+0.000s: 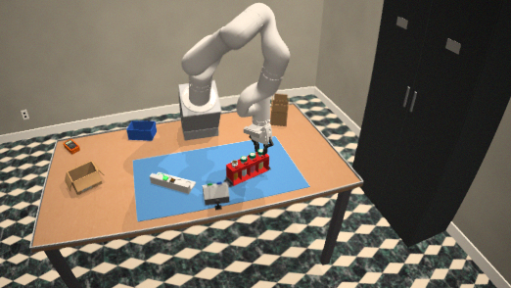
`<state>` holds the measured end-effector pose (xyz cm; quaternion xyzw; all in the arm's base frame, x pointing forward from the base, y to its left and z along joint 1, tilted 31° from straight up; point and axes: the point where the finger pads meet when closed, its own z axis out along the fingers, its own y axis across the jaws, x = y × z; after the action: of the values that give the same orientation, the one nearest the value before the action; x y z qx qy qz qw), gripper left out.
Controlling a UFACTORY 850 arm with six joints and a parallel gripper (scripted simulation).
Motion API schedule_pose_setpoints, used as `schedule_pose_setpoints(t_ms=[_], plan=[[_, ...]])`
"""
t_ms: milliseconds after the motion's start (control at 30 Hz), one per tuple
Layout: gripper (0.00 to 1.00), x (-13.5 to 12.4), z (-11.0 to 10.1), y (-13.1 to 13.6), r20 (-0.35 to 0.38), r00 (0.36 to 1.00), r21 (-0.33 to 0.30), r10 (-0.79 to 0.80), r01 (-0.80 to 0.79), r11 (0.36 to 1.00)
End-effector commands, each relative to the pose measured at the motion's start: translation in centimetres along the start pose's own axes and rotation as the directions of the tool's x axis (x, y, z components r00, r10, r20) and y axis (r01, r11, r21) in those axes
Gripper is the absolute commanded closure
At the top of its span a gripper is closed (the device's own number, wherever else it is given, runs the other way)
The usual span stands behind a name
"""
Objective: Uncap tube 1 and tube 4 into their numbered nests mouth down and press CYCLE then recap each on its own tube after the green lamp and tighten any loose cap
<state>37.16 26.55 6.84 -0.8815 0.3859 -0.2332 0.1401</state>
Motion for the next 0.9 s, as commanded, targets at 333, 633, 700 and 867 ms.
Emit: schedule_pose_setpoints(t_ms=[333,633,700,867], plan=[[0.54,0.00,-0.03,-0.04,-0.011,0.905,-0.038,-0.425,0.425,0.905],[1.00,0.00,-0.03,-0.04,-0.011,0.905,-0.038,-0.425,0.425,0.905],[1.00,0.00,-0.03,-0.04,-0.011,0.905,-0.038,-0.425,0.425,0.905],[1.00,0.00,-0.03,-0.04,-0.011,0.905,-0.038,-0.425,0.425,0.905]])
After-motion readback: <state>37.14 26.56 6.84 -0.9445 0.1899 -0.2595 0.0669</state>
